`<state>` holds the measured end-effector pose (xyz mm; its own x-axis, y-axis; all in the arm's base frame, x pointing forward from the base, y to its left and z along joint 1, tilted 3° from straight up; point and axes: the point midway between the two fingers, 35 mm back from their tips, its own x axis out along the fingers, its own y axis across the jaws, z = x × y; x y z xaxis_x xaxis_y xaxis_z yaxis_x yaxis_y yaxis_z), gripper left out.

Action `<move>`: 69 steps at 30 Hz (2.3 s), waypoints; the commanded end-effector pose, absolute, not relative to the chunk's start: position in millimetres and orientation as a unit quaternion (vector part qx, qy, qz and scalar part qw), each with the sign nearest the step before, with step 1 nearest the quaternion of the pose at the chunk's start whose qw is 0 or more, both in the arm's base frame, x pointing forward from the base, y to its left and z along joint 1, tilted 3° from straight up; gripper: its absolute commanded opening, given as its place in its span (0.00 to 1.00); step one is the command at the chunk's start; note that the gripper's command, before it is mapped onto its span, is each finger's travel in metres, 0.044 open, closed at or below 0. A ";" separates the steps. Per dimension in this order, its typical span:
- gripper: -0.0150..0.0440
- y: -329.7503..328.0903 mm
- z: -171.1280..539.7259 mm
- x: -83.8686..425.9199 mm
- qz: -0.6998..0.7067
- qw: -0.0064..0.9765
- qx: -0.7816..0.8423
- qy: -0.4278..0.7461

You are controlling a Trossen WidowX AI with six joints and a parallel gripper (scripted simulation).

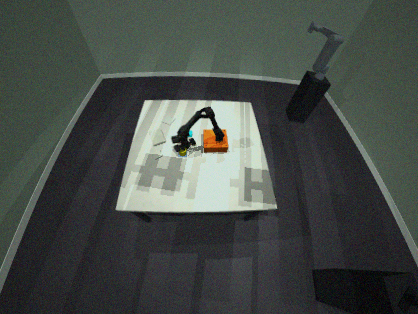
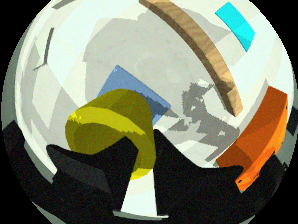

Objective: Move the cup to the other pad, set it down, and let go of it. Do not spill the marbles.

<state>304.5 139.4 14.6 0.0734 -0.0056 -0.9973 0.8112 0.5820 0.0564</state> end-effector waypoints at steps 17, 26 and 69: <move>0.25 140.6 55.3 299.9 -0.310 0.654 0.332 0.605; 0.25 140.6 55.3 299.9 -0.310 0.654 0.332 0.605; 0.25 48.0 58.6 297.1 -0.316 0.656 0.330 0.602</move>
